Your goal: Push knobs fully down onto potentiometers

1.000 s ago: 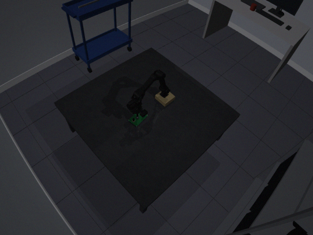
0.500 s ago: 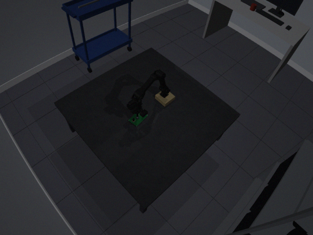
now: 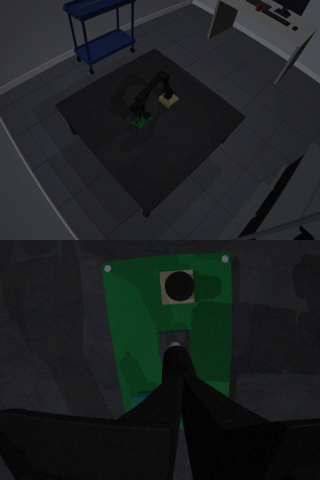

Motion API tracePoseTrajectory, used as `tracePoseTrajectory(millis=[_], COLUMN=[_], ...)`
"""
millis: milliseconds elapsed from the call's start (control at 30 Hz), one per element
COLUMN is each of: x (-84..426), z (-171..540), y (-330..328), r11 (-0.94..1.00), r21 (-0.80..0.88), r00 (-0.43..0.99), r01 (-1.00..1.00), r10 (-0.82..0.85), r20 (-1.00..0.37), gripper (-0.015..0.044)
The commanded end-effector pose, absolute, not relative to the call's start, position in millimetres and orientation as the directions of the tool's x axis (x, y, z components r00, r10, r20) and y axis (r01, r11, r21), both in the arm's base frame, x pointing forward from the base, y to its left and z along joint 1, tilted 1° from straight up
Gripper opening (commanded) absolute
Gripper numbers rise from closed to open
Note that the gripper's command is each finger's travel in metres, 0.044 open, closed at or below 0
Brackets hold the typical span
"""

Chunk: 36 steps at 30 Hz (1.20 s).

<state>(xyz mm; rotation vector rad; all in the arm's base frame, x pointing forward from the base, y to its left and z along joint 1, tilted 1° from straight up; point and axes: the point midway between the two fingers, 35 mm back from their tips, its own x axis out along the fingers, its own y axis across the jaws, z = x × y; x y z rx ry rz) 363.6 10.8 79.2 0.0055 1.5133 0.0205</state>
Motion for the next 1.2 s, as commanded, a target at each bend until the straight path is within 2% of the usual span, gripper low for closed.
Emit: tracePoseTrajectory(millis=[0,1167], x=[366.3,366.9], z=[66.8,54.1], y=[11.7,12.0], r11=[1.0,1.0], r21=[0.019,0.019], r00=[0.049,0.049], r01=[-0.012,-0.012], r10=[0.02,0.02], r20=[-0.999,-0.999], gripper=[0.0,0.0])
